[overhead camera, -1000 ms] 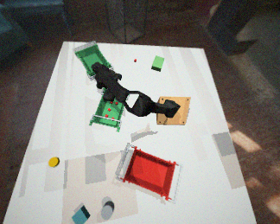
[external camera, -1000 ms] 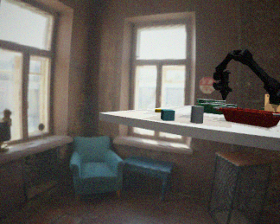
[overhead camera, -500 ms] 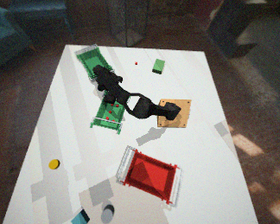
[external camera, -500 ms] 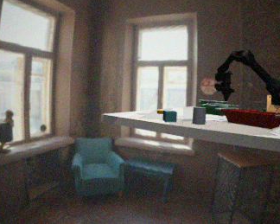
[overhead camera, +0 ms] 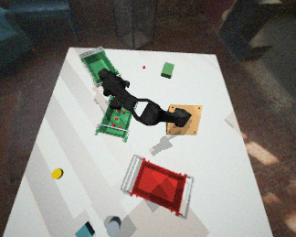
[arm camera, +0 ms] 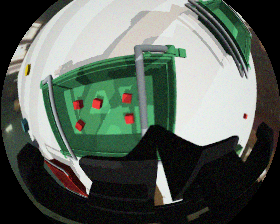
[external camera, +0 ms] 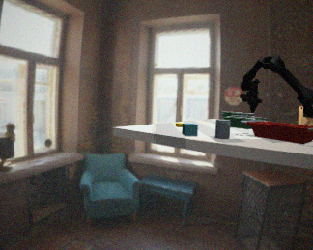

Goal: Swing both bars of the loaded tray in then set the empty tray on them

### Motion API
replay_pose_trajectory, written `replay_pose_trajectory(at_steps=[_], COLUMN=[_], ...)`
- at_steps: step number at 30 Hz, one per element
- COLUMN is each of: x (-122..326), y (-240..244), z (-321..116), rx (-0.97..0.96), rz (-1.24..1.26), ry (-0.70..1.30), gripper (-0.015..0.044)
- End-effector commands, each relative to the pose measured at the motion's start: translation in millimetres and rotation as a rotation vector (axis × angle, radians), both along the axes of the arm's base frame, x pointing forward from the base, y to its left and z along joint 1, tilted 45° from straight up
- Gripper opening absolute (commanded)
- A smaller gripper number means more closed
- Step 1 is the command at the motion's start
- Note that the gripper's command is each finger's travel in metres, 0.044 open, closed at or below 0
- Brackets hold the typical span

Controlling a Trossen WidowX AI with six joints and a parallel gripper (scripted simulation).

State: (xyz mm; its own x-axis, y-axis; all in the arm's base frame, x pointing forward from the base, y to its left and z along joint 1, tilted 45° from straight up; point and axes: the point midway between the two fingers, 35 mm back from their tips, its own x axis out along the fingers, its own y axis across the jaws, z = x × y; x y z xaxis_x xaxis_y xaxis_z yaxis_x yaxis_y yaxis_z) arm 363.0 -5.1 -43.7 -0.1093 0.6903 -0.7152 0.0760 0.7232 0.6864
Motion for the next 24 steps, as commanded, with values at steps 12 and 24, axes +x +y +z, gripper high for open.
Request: replay_pose_trajectory(at_steps=[12,24], x=[0.0,1.5], y=[0.0,-4.8], z=[0.0,4.6], rx=[0.0,-0.001], rz=[0.0,0.0], ry=[0.0,0.0], gripper=[0.0,0.021])
